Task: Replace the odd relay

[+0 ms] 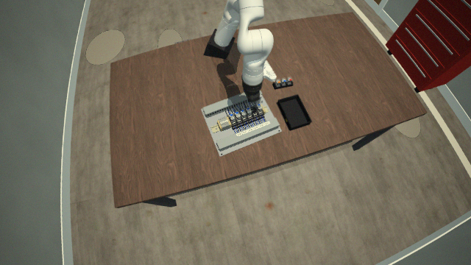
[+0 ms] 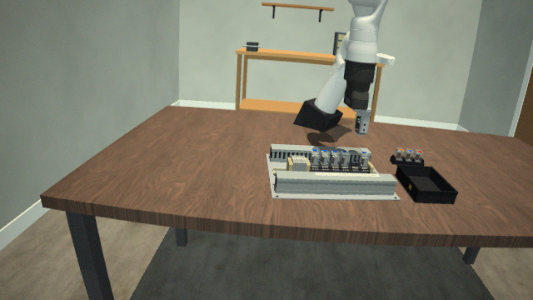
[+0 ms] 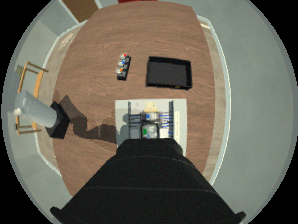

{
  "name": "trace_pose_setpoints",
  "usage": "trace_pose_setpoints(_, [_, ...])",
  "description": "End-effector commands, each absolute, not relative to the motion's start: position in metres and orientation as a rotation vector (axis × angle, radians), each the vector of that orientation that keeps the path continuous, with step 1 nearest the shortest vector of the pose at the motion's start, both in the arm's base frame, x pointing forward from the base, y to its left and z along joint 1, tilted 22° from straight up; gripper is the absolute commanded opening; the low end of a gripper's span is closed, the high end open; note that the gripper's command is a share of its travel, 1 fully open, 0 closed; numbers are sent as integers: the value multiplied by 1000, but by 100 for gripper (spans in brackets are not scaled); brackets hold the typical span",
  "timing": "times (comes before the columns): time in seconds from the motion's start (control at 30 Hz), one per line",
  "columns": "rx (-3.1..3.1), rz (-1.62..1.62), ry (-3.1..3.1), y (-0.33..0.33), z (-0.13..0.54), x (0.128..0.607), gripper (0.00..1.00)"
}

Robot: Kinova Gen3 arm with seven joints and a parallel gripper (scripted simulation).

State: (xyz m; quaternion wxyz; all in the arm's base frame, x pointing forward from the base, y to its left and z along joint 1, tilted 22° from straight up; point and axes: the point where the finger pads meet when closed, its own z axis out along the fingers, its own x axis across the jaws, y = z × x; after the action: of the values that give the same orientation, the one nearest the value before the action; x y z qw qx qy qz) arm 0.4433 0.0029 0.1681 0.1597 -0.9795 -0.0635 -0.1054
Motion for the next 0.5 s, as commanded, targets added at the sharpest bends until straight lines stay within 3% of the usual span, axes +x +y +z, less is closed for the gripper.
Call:
trace_pose_setpoints(0.0, [-2806, -312, -171, -3, 173, 445, 0])
trace_pose_setpoints(0.47, [-2807, -314, -170, -4, 172, 445, 0])
